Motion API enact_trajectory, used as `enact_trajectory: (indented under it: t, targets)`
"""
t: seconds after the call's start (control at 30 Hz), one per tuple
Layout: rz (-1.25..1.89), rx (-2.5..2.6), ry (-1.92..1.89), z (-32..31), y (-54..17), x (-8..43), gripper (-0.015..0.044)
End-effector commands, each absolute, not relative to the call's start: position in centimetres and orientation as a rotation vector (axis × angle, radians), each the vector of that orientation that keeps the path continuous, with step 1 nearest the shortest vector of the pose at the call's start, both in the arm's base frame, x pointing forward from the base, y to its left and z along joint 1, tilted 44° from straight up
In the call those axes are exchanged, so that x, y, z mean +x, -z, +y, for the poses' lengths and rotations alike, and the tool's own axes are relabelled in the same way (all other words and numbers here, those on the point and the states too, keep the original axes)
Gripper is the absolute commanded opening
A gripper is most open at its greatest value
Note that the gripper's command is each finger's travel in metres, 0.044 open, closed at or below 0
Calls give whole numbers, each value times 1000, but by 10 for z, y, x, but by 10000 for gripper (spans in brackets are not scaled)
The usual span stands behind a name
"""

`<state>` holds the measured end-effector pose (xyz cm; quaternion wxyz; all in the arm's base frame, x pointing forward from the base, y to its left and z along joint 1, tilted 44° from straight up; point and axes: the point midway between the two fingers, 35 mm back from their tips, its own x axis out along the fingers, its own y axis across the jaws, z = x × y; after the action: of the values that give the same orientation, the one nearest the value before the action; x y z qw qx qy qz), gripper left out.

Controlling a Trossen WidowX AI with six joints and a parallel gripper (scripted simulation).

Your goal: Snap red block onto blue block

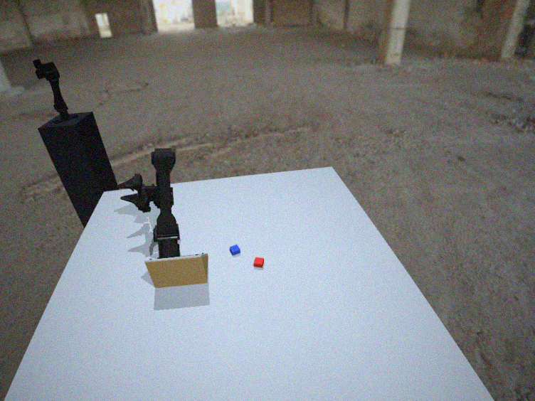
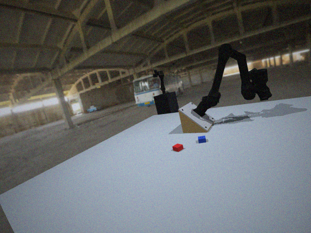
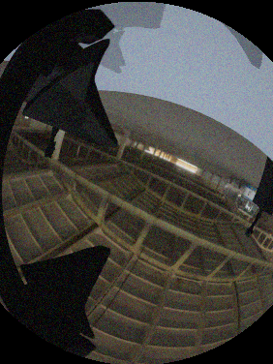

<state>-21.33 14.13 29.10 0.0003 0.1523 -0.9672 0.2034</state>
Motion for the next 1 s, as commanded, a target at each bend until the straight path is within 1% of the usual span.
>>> enact_trajectory:
  t: [0.0,0.03,0.23,0.43,0.7,0.97]
  targets:
    - [-3038,478,-639,141,-291,-213,426]
    - [-3036,469,-645,143,-291,-213,440]
    - [-2933,178,-842,188,-303,-193,440]
    - [-2736,-145,-1056,241,-310,-155,440]
    - [-2333,-539,-1260,305,-317,-74,440]
    - [-1872,-803,-1327,339,-318,26,440]
